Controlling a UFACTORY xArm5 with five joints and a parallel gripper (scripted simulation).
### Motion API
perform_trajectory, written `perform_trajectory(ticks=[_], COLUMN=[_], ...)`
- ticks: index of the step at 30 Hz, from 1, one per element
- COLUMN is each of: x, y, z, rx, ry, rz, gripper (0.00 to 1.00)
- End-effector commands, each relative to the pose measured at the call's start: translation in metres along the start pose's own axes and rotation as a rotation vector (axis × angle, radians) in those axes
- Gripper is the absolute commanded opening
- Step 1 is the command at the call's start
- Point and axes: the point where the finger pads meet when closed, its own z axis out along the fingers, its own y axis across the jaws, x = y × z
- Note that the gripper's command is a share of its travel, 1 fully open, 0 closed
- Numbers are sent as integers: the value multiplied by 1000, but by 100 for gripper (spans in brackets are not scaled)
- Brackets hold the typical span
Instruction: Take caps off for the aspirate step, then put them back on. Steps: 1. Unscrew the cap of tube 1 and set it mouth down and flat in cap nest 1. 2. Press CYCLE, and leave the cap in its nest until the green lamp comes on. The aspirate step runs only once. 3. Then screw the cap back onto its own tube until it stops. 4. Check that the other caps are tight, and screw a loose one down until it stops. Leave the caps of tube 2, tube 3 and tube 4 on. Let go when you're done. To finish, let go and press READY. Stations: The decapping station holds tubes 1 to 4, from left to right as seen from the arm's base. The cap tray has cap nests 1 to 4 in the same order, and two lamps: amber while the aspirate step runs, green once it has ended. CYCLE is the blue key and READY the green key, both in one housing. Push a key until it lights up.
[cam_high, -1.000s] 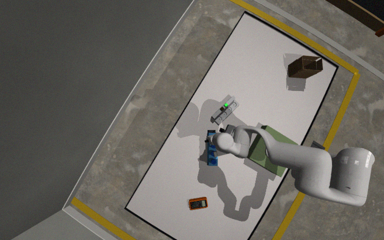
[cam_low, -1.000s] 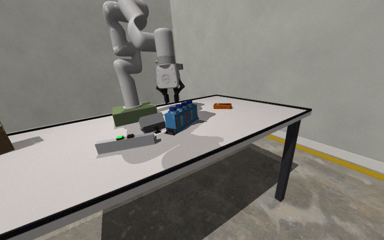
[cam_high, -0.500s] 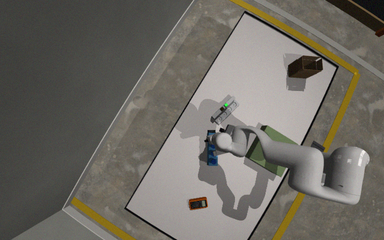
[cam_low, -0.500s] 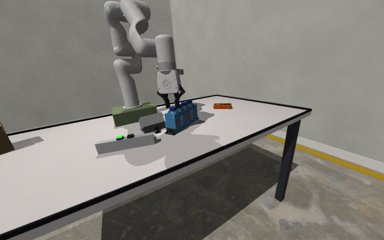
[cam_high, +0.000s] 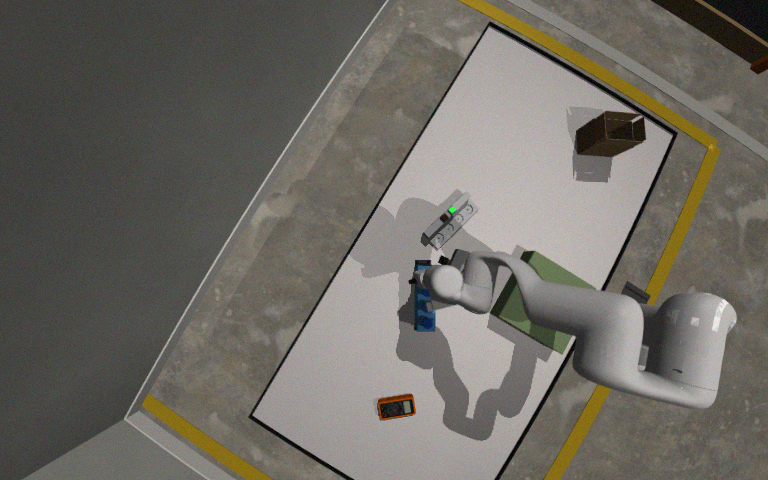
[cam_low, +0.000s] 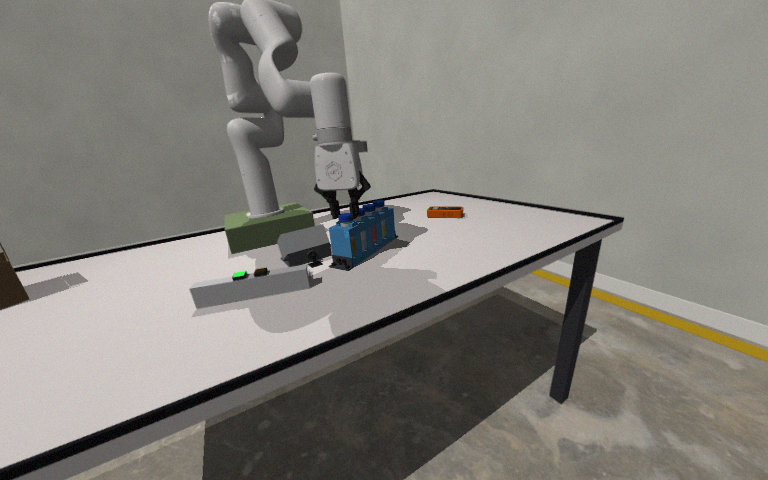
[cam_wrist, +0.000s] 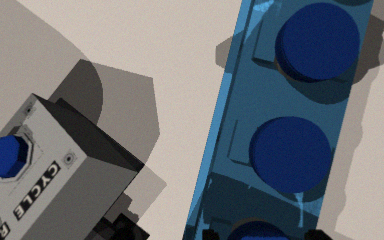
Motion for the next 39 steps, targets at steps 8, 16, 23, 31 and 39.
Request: perform_trajectory(ticks=[8,16,23,31,39], x=[-1,-1,-1,-1,-1], y=[1,1,1,1,1], z=[4,4,4,4,4], rx=[1,1,1,1,0], ry=[-10,-10,-10,-10,-10], rz=[0,0,0,80,220], gripper=[46,0,0,0,0])
